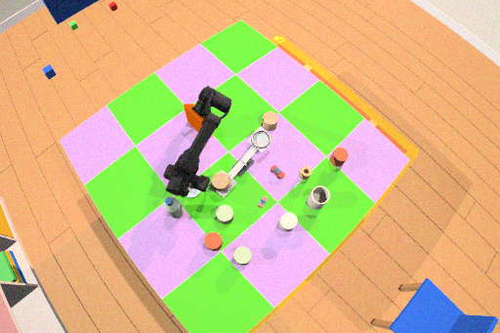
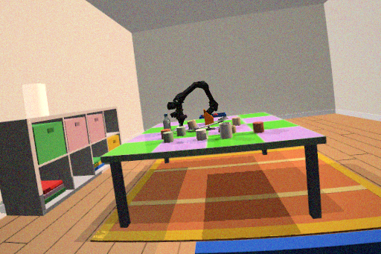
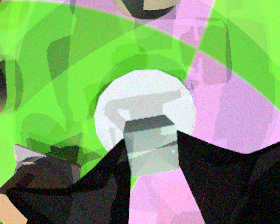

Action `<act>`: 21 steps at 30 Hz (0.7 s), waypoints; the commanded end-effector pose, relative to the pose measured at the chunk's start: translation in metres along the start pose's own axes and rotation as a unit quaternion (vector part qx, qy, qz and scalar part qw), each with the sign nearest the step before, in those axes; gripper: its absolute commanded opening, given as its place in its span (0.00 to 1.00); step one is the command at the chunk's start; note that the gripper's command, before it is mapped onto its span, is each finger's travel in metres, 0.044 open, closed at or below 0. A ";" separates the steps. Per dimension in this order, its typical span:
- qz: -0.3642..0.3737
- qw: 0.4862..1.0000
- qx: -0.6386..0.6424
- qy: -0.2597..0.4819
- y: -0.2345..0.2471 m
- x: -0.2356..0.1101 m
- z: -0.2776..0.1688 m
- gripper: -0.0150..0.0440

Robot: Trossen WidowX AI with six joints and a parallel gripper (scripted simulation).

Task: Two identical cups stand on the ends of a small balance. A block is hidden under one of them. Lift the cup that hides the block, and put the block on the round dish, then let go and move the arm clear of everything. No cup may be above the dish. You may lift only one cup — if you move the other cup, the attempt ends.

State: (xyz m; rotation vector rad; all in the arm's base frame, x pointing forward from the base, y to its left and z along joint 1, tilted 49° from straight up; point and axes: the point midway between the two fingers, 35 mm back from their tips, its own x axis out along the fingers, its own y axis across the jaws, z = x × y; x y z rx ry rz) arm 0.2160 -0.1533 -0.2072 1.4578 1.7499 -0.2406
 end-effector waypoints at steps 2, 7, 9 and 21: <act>0.002 1.000 0.006 0.006 -0.002 0.011 -0.004 0.25; 0.002 1.000 0.005 0.006 -0.002 0.015 -0.004 0.25; 0.002 1.000 0.005 0.006 -0.002 0.018 -0.004 0.25; 0.000 1.000 0.002 0.004 -0.001 0.027 -0.002 0.39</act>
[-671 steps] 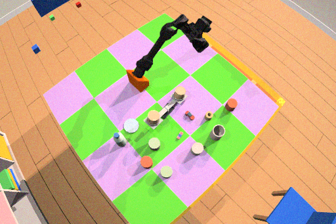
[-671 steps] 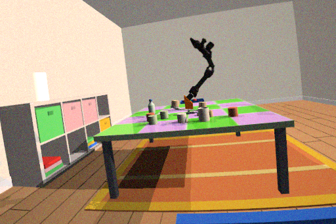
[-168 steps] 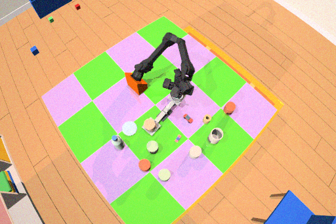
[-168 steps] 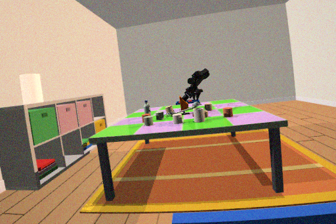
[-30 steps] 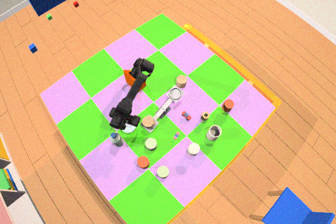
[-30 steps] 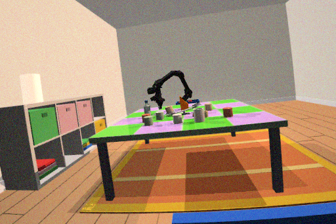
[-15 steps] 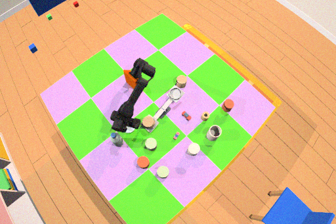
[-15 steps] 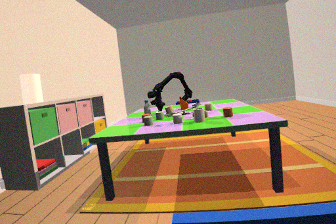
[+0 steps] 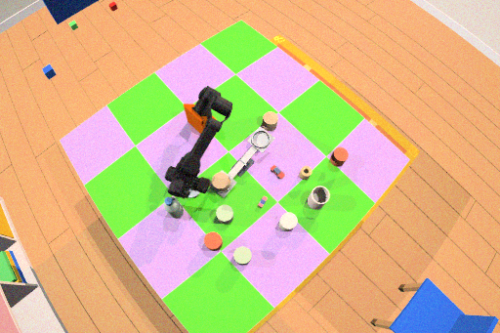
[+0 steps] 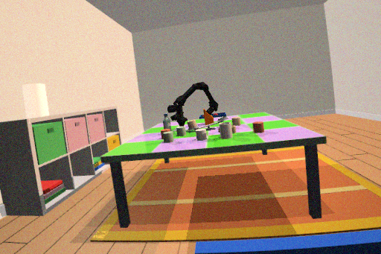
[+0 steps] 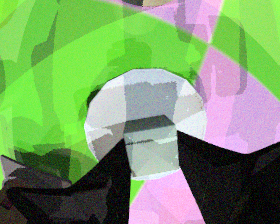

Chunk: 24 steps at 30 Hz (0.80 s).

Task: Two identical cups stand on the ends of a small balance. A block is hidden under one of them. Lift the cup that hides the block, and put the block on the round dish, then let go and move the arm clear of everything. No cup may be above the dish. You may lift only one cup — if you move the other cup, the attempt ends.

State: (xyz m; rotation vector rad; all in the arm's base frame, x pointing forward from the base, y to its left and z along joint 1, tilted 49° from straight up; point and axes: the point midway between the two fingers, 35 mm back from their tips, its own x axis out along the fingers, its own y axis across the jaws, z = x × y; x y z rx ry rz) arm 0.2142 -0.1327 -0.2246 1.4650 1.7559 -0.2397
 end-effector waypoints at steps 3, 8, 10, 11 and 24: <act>0.000 1.000 -0.001 0.000 0.000 0.000 0.000 0.52; 0.000 1.000 -0.001 0.000 0.000 0.000 0.000 0.74; 0.000 1.000 -0.001 0.000 0.000 0.000 0.000 0.83; 0.000 1.000 -0.001 0.000 0.000 0.000 0.000 0.88; 0.001 1.000 0.004 0.000 -0.002 -0.068 -0.001 1.00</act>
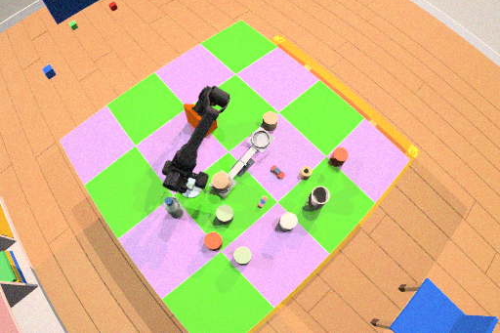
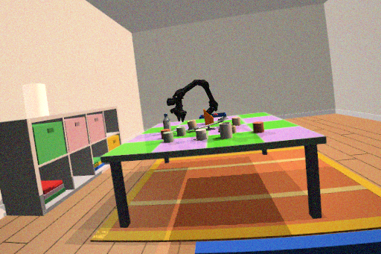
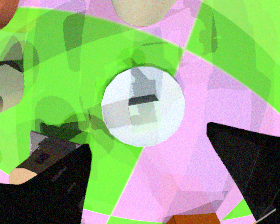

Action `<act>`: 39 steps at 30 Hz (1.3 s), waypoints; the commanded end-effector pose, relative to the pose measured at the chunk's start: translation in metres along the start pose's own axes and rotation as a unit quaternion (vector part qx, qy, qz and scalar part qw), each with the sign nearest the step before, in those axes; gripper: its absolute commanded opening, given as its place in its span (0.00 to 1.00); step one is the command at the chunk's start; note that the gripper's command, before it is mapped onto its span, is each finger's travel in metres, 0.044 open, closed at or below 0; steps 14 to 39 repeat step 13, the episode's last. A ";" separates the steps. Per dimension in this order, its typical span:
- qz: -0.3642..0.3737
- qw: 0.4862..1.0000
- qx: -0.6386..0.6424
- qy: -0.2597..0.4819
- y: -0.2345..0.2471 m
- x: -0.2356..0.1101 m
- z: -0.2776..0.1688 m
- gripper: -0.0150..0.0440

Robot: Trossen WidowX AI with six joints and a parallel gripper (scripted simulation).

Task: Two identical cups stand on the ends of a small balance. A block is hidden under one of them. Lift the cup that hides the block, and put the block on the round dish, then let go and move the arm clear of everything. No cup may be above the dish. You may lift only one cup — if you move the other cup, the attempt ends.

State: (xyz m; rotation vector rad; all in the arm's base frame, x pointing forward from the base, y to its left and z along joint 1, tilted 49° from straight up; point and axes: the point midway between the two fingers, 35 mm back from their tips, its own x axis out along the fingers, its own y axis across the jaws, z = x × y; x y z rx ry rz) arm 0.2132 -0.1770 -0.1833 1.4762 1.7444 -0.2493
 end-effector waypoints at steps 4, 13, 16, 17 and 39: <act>0.000 1.000 0.002 0.001 -0.003 -0.044 -0.003 1.00; 0.000 1.000 0.002 0.001 -0.003 -0.044 -0.003 1.00; 0.000 1.000 0.002 0.001 -0.003 -0.044 -0.003 1.00; 0.000 1.000 0.002 0.001 -0.003 -0.044 -0.003 1.00; 0.000 1.000 0.002 0.001 -0.003 -0.044 -0.003 1.00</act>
